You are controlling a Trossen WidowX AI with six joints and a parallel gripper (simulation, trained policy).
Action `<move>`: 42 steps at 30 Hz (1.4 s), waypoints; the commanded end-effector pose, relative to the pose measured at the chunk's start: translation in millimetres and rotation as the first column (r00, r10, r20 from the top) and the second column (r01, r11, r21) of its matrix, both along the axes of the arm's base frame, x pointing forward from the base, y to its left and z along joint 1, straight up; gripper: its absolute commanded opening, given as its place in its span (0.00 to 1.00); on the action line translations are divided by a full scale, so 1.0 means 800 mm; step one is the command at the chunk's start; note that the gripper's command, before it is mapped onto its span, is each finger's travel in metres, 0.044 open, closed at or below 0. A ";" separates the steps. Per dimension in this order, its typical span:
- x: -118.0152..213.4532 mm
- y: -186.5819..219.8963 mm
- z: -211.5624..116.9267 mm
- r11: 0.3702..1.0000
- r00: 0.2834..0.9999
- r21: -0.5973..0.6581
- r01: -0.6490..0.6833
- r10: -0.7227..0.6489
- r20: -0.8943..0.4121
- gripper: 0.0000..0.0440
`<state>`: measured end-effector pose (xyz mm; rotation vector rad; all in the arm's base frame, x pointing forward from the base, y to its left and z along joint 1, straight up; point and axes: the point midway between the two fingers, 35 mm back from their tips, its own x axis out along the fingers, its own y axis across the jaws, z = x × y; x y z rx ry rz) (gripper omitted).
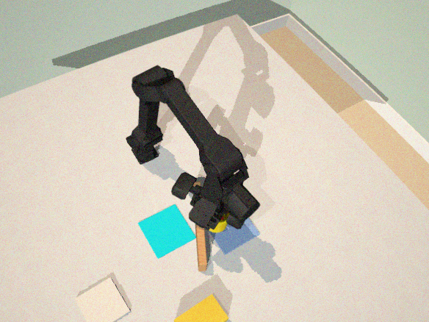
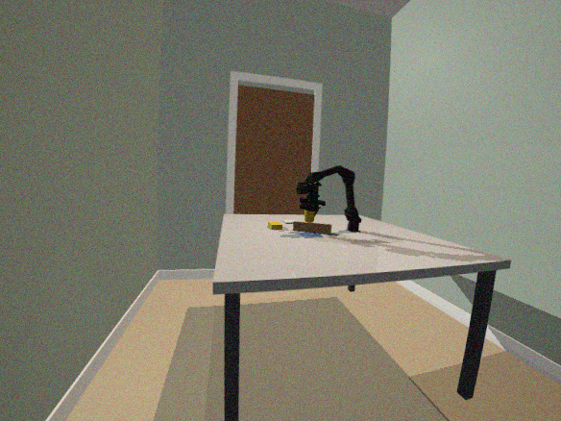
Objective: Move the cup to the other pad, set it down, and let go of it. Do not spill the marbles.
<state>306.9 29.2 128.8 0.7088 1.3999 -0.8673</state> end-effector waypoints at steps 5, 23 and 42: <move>0.005 -0.022 0.018 0.997 0.996 0.015 0.070 -0.071 0.058 0.00; 0.003 -0.077 0.020 0.980 0.970 0.024 0.197 -0.199 0.141 0.00; -0.019 -0.113 -0.019 0.957 0.941 0.026 0.290 -0.290 0.174 0.00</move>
